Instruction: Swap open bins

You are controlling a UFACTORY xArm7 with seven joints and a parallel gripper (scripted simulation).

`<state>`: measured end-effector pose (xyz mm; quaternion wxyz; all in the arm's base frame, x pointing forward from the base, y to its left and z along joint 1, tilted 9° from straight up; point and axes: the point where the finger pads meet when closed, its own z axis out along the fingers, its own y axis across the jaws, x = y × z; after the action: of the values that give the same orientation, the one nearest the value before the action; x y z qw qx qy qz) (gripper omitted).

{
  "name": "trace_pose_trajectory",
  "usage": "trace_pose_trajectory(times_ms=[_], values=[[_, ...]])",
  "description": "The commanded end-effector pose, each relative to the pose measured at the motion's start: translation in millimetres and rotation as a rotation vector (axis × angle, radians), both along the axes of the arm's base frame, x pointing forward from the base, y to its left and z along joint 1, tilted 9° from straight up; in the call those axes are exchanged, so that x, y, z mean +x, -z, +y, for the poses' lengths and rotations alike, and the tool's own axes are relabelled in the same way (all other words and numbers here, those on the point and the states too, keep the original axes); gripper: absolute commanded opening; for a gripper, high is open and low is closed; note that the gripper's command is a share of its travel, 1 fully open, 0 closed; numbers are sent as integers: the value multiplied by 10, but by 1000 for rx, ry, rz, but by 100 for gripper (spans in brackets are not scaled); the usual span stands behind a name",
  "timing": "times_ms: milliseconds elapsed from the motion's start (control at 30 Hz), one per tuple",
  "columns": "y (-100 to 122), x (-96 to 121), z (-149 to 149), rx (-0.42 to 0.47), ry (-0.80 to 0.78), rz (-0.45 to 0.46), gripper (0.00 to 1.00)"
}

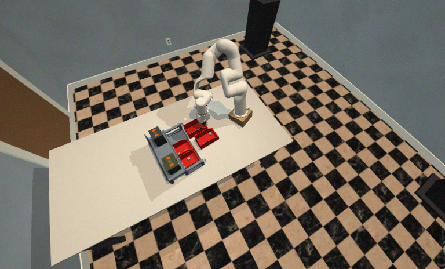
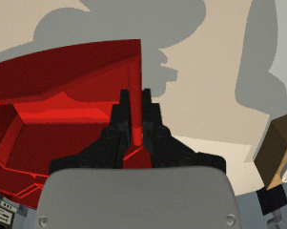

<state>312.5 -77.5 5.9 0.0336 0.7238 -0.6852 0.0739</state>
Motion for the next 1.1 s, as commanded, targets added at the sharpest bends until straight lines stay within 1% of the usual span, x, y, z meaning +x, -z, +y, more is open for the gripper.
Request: trace_pose_trajectory(times_ms=[0, 67, 100, 1067], values=[[-5, 9, 1, -1, -1, -2, 0], [-5, 9, 1, -1, -1, -2, 0], [-5, 9, 1, -1, -1, -2, 95], [-5, 9, 1, -1, -1, -2, 95]])
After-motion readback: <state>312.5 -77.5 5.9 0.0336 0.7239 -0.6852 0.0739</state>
